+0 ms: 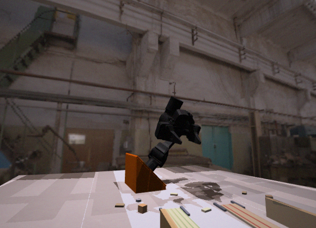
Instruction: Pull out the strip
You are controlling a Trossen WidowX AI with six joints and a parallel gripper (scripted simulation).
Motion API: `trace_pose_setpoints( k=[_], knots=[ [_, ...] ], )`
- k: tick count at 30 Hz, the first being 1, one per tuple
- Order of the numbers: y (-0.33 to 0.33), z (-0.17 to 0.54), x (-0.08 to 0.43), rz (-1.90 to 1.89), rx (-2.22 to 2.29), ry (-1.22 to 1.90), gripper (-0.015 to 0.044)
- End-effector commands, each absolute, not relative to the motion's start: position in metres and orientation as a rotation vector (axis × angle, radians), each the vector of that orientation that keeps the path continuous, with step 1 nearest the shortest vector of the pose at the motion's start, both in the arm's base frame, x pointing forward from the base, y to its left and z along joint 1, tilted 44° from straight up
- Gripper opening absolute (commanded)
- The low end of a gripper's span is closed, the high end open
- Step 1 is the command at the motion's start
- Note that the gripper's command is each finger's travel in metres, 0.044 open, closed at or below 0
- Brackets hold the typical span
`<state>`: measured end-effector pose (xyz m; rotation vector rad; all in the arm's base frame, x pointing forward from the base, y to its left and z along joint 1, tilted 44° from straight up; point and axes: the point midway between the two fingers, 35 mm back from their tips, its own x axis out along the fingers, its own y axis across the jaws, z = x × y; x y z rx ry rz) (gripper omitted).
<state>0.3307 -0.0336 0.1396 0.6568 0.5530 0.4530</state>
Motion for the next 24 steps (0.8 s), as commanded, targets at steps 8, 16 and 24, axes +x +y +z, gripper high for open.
trace_pose_setpoints(
  k=[8, 16, 24],
  knots=[
    [-0.0329, 0.1315, 0.3252, 0.46, 0.72, 0.582, 0.04],
    [-0.0329, 0.1315, 0.3252, 0.46, 0.72, 0.582, 0.04],
    [-0.0335, 0.1277, 0.3296, 0.455, 0.723, 0.61, 0.0347]
  ],
)
